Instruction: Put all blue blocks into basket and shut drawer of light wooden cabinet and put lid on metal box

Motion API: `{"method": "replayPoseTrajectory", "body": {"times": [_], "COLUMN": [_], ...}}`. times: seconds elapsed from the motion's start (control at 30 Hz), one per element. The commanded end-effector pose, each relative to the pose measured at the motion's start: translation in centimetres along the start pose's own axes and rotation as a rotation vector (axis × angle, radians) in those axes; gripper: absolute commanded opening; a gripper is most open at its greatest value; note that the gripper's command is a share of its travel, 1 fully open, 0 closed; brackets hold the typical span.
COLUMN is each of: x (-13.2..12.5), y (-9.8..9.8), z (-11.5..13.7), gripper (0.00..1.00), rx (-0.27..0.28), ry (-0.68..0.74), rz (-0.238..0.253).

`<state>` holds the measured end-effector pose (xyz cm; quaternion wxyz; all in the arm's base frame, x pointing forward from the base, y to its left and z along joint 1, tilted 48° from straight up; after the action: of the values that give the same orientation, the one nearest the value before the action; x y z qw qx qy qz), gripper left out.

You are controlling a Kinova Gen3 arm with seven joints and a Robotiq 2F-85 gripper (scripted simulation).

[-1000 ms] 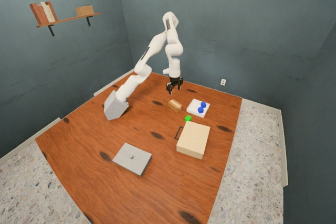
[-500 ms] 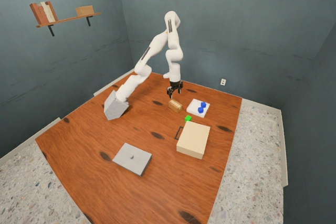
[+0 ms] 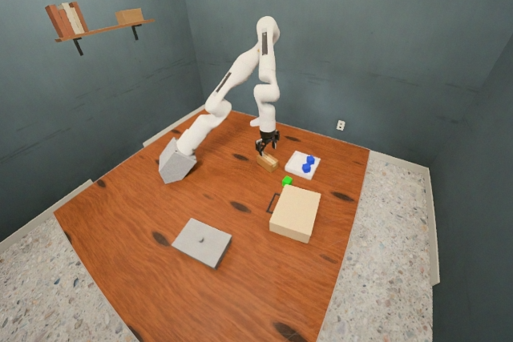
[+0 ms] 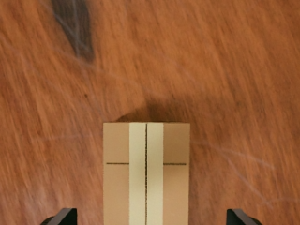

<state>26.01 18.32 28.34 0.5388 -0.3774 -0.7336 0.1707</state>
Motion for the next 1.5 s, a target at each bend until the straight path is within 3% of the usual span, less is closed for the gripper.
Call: {"method": "replayPoseTrajectory", "body": {"times": [0.0, 0.4, 1.47], "x": [-0.11, -0.05, -0.39], "y": [0.93, 1.78, 1.80], "z": [0.18, 0.03, 0.18], "gripper": [0.93, 0.93, 0.93], "rx": [0.008, 0.005, 0.003], "ry": [0.000, -0.003, -0.007], "rz": [-0.002, -0.001, 0.000]}}
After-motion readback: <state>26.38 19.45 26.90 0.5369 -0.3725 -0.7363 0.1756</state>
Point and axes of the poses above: the point where the finger pads meet when closed, its own y axis out along the fingers, its own x axis across the jaws, z = x × y, the point moved 1 cm from there along -y, back along the fingers, and after that the axes turned 8 degrees about -y, right-handed, at the moved point
